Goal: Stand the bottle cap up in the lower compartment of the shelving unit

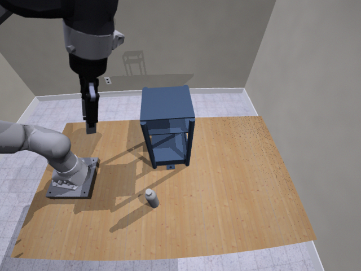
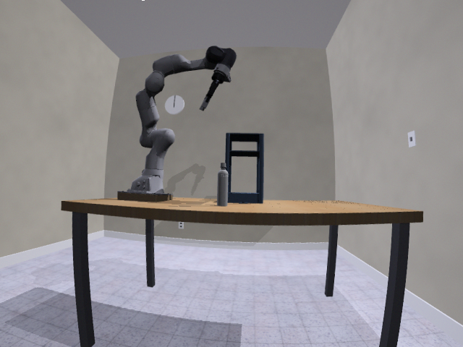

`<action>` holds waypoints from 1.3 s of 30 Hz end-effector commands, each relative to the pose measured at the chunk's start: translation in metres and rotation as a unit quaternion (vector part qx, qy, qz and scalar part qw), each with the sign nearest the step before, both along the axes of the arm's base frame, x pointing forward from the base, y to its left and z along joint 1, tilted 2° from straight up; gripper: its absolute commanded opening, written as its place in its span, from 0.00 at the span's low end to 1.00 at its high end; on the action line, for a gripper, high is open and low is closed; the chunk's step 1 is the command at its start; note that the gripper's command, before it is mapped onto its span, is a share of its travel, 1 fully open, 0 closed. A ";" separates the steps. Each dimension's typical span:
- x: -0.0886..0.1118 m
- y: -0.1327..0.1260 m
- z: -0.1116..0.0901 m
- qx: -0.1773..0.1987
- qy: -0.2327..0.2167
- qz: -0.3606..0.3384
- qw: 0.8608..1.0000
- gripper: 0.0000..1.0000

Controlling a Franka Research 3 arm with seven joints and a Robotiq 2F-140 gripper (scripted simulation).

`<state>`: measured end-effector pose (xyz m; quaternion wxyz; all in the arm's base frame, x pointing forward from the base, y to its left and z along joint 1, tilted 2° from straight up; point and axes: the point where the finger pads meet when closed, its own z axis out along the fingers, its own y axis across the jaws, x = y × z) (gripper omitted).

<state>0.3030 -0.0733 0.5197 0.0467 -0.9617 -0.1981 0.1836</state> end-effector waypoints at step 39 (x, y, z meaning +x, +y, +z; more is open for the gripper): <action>0.077 0.012 -0.132 0.075 0.268 -0.441 0.853 0.42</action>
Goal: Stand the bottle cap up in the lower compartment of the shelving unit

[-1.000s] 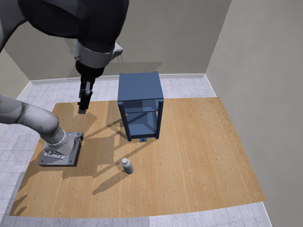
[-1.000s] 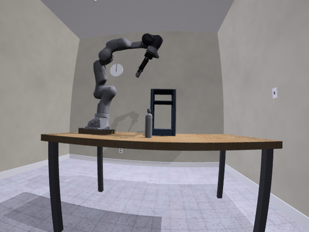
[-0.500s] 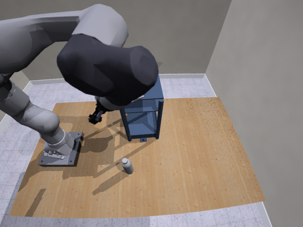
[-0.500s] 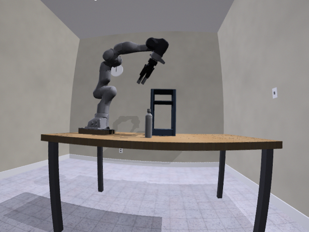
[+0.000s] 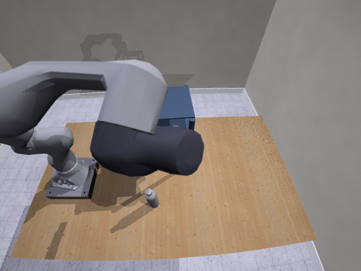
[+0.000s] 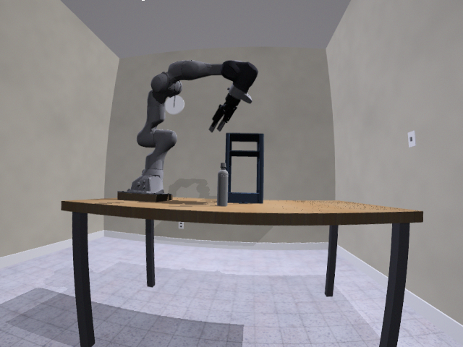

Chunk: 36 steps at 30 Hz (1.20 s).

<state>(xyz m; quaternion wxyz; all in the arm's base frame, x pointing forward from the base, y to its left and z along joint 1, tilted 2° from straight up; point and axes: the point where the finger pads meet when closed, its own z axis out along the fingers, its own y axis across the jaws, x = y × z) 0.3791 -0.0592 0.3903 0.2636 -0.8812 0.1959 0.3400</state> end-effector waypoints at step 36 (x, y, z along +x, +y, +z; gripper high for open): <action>0.053 -0.110 -0.089 0.231 0.294 -0.357 0.856 0.42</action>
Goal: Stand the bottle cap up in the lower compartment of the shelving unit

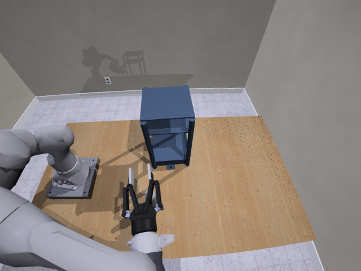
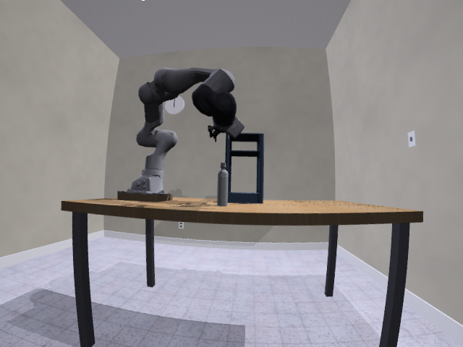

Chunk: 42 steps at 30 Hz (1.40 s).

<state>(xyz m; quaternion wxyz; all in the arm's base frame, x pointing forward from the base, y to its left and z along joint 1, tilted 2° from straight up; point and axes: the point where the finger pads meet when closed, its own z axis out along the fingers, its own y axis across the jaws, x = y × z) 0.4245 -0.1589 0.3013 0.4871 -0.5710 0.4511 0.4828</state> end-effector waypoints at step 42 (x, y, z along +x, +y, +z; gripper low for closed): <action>0.009 -0.020 -0.022 0.040 0.055 -0.052 0.996 0.42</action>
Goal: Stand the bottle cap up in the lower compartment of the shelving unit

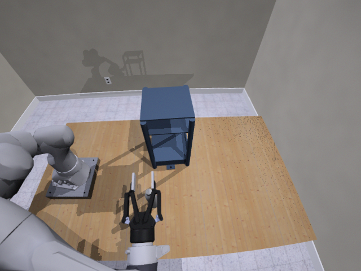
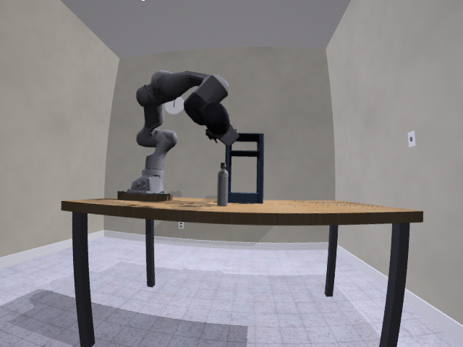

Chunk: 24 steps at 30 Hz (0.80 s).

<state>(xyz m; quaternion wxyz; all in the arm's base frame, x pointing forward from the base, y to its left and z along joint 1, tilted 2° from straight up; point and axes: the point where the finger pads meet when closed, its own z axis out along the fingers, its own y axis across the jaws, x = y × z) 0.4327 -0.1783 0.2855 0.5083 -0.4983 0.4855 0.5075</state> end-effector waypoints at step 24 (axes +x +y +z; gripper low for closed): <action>0.002 0.001 -0.059 -0.002 -0.001 -0.001 1.000 0.42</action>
